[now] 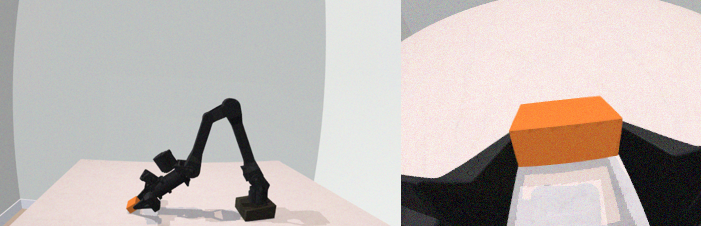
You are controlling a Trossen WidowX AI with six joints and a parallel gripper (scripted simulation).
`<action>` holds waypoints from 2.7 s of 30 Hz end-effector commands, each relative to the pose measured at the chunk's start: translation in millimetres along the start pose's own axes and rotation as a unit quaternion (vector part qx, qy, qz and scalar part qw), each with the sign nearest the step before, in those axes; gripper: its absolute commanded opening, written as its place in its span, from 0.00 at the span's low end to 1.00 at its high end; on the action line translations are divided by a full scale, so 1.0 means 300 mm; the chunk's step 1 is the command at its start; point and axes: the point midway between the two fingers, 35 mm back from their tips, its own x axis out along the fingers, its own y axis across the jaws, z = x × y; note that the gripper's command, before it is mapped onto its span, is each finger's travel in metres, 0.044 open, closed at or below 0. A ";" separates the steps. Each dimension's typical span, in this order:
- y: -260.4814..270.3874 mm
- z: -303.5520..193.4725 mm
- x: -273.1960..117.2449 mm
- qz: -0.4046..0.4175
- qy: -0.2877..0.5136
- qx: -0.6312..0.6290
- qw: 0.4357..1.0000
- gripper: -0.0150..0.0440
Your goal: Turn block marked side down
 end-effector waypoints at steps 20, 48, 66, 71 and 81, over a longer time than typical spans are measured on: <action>0.013 -0.061 -0.052 0.004 -0.120 0.000 0.993 0.25; 0.013 -0.055 -0.058 0.004 -0.130 0.000 0.992 0.79; 0.013 -0.055 -0.058 0.004 -0.130 0.000 0.992 1.00; 0.013 -0.055 -0.058 0.004 -0.130 0.000 0.992 1.00; 0.013 -0.055 -0.058 0.004 -0.130 0.000 0.992 1.00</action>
